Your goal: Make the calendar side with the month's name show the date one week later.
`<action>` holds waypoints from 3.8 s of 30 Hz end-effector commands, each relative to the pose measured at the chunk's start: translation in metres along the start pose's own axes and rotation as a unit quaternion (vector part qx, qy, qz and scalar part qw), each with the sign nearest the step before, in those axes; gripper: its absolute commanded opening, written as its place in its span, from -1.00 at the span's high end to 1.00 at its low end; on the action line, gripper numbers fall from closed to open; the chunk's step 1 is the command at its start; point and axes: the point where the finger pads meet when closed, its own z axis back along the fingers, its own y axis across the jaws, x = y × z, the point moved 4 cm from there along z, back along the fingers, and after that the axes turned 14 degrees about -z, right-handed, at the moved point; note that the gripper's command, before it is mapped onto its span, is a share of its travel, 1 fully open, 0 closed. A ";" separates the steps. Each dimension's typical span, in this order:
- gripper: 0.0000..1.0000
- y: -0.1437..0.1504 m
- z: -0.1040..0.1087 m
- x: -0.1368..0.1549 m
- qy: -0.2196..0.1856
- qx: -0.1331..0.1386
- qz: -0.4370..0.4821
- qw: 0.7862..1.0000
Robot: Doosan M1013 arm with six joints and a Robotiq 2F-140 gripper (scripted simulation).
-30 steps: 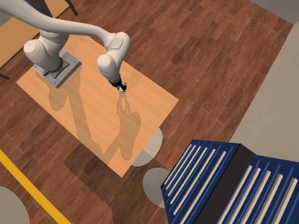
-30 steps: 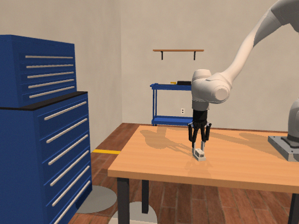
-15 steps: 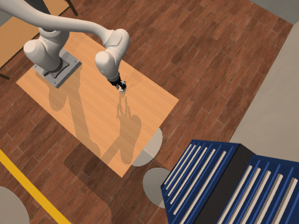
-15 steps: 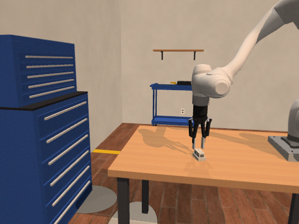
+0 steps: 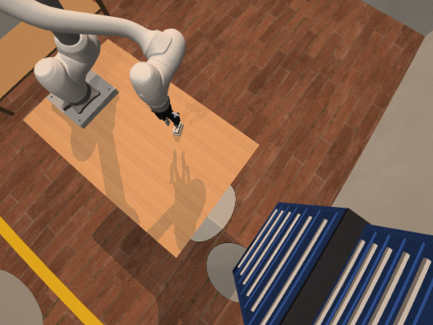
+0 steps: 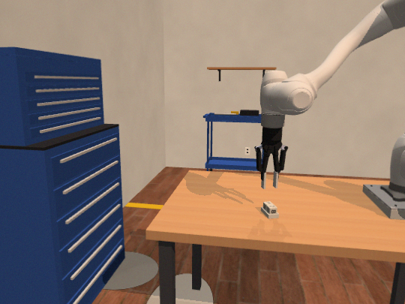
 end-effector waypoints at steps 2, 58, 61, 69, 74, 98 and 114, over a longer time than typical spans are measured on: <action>0.28 0.000 0.004 0.000 0.000 0.000 0.000 1.000; 0.28 -0.009 -0.004 -0.033 0.000 0.000 0.000 1.000; 0.28 -0.009 -0.004 -0.033 0.000 0.000 0.000 1.000; 0.28 -0.009 -0.004 -0.033 0.000 0.000 0.000 1.000; 0.28 -0.009 -0.004 -0.033 0.000 0.000 0.000 1.000; 0.28 -0.009 -0.023 -0.033 0.000 0.000 0.000 1.000; 0.28 -0.009 -0.044 -0.034 0.000 0.000 0.000 1.000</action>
